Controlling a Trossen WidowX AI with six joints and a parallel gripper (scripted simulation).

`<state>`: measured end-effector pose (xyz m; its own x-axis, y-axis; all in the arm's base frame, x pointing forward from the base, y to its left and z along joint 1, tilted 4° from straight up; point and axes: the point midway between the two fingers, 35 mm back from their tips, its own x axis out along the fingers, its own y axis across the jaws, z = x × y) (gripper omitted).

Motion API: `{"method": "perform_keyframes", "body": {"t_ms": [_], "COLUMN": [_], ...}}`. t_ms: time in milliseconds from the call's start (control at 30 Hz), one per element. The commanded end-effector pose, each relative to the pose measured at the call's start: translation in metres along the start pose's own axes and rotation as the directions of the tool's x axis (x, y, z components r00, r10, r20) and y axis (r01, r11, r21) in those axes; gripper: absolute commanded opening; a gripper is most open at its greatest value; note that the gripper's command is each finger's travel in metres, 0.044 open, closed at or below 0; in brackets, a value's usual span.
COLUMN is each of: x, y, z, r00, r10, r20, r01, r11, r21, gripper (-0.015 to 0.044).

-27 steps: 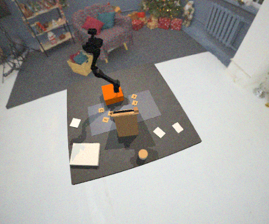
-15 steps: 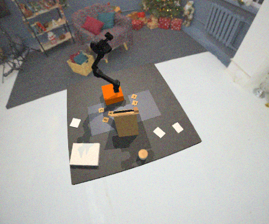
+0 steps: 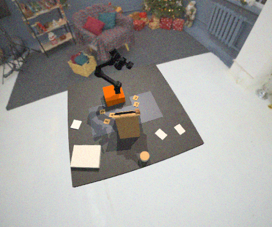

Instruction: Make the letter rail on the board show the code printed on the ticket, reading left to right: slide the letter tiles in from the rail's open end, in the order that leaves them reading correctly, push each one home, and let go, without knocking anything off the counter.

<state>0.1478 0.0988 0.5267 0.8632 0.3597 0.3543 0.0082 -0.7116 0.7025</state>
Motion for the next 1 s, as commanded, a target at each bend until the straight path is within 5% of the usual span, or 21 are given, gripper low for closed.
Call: {"method": "perform_keyframes", "body": {"t_ms": [0,367,733,967], "x": [-0.003,-0.042,-0.132,-0.151], "y": [-0.061,-0.179,-0.255,-0.264], "z": [0.045,0.168,0.298,0.318], "r00": [0.985,0.835,0.536,0.476], "r10": [-0.105,-0.276,-0.302,-0.292], "r20": [0.138,0.476,0.788,0.829], "r01": [0.150,0.542,0.583,0.537], "r11": [0.914,0.266,-0.542,-0.650], "r21": [-0.376,-0.797,-0.605,-0.538], "gripper": [0.0440,0.0440,0.0440,0.0440]}}
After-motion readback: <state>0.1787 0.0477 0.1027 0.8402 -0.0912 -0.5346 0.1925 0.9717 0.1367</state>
